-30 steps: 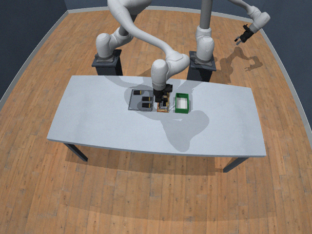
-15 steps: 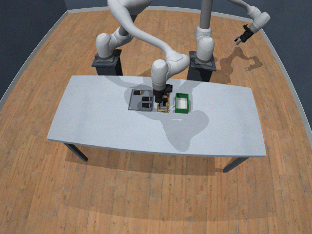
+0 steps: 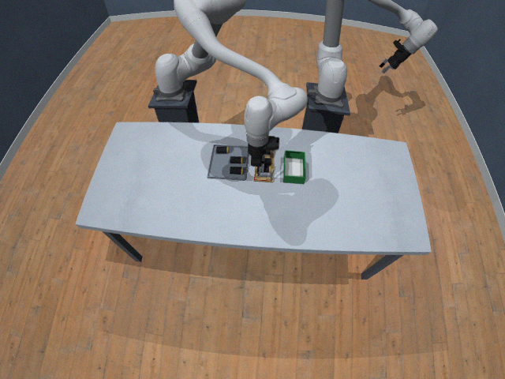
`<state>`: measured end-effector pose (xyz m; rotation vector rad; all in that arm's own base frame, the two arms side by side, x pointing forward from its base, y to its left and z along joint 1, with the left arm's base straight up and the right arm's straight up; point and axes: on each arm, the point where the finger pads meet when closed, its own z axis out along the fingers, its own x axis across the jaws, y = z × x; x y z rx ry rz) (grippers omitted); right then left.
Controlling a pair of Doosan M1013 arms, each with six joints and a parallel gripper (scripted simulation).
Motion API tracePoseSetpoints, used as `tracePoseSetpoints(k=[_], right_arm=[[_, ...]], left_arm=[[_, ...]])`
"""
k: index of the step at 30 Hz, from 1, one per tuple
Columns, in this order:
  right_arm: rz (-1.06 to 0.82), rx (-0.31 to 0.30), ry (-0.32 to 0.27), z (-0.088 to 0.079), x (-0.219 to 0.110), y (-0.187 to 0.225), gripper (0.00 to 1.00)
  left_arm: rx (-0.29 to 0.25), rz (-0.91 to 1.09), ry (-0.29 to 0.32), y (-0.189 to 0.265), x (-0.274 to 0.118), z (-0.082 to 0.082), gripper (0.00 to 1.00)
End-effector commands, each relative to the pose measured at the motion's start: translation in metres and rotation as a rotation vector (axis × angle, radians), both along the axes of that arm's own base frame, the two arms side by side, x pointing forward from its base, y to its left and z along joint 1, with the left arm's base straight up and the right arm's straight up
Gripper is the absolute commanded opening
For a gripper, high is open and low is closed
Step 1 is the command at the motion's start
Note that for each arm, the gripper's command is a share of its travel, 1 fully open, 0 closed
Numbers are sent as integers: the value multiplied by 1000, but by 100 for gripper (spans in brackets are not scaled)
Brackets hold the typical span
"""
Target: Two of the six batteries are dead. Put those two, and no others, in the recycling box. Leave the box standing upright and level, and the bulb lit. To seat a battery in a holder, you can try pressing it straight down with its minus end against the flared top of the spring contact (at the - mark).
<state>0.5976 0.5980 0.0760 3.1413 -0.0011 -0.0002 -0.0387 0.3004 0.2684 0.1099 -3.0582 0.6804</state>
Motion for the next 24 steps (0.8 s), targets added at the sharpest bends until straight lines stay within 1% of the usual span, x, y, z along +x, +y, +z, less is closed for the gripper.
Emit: tracePoseSetpoints(k=[1, 16, 24], right_arm=[[-1, 3, -2, 2, 1, 1, 57], [-1, 3, -2, -1, 1, 1, 57], [-1, 2, -2, -14, 1, 1, 57]], left_arm=[[1, 0, 1, 0, 0, 1, 100], [1, 0, 1, 0, 0, 1, 100], [1, 0, 1, 0, 0, 1, 100]])
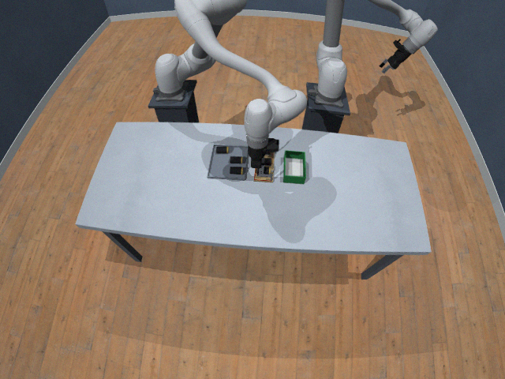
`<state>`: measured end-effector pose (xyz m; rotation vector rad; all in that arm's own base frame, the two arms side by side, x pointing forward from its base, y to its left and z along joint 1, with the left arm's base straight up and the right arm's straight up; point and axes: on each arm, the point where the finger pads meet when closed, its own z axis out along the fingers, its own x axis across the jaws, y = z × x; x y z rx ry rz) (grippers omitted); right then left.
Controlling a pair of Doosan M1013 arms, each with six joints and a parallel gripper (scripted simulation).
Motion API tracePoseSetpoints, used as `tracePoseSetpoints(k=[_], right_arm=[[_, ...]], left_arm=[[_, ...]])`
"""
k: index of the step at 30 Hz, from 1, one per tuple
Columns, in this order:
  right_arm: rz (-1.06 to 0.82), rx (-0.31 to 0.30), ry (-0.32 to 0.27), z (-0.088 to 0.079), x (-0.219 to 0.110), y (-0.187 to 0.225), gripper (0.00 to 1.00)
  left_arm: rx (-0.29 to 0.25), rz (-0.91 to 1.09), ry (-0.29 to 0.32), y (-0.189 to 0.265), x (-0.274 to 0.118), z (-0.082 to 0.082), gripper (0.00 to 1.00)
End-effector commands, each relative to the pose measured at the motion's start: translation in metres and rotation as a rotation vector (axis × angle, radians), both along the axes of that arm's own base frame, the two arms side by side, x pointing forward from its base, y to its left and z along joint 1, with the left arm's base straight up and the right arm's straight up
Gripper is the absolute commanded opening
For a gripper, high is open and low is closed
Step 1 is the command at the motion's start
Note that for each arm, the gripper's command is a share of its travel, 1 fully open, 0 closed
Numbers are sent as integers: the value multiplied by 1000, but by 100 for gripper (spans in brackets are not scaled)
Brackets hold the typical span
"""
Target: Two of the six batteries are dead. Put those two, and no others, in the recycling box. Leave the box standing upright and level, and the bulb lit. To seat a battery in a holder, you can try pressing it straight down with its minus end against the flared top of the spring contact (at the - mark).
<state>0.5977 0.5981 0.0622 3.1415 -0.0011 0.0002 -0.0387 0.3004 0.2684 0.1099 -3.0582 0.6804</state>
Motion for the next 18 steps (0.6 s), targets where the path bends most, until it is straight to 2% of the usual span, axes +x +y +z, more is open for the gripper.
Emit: tracePoseSetpoints(k=[1, 7, 18], right_arm=[[-1, 2, -2, -2, 0, 1, 57], [-1, 2, -2, -12, 1, 1, 57], [-1, 2, -2, -16, 1, 1, 57]], left_arm=[[1, 0, 1, 0, 0, 1, 100], [1, 0, 1, 0, 0, 1, 100], [1, 0, 1, 0, 0, 1, 100]])
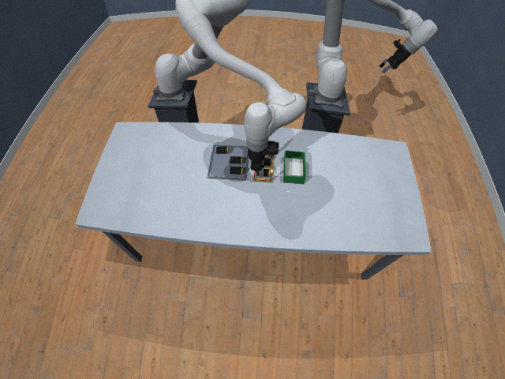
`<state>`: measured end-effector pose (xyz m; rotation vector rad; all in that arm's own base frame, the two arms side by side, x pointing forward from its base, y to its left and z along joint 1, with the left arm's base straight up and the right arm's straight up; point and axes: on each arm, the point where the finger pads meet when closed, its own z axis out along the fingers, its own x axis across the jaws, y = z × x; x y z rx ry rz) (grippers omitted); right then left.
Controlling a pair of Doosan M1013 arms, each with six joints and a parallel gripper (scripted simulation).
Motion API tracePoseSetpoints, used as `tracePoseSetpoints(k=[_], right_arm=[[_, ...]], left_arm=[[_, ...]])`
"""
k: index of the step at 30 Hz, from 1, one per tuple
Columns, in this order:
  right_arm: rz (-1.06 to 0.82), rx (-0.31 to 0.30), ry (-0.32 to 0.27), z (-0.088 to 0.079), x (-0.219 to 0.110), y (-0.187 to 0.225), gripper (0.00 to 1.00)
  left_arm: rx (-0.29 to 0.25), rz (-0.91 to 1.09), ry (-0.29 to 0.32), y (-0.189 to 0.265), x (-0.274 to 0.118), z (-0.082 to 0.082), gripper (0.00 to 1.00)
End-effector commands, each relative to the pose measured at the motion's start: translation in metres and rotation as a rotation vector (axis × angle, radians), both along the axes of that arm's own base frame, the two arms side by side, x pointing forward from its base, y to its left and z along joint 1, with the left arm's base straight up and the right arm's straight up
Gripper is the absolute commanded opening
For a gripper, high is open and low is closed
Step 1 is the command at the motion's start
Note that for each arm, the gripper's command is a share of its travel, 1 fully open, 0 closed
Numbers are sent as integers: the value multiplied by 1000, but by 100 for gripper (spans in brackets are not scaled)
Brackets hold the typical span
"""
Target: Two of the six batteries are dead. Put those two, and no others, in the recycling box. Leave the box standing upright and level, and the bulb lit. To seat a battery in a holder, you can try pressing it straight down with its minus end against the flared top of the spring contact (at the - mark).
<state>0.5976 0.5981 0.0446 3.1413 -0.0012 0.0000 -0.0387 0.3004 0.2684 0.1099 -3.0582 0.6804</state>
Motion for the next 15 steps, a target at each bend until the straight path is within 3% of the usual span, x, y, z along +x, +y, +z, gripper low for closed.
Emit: tracePoseSetpoints(k=[1, 11, 12, 15], right_arm=[[-1, 2, -2, 2, 1, 1, 57], [-1, 2, -2, 2, 1, 1, 57], [-1, 2, -2, 2, 1, 1, 90], [-1, 2, -2, 2, 1, 1, 90]], left_arm=[[1, 0, 1, 0, 0, 1, 100], [1, 0, 1, 0, 0, 1, 100], [1, 0, 1, 0, 0, 1, 100], [1, 0, 1, 0, 0, 1, 100]])
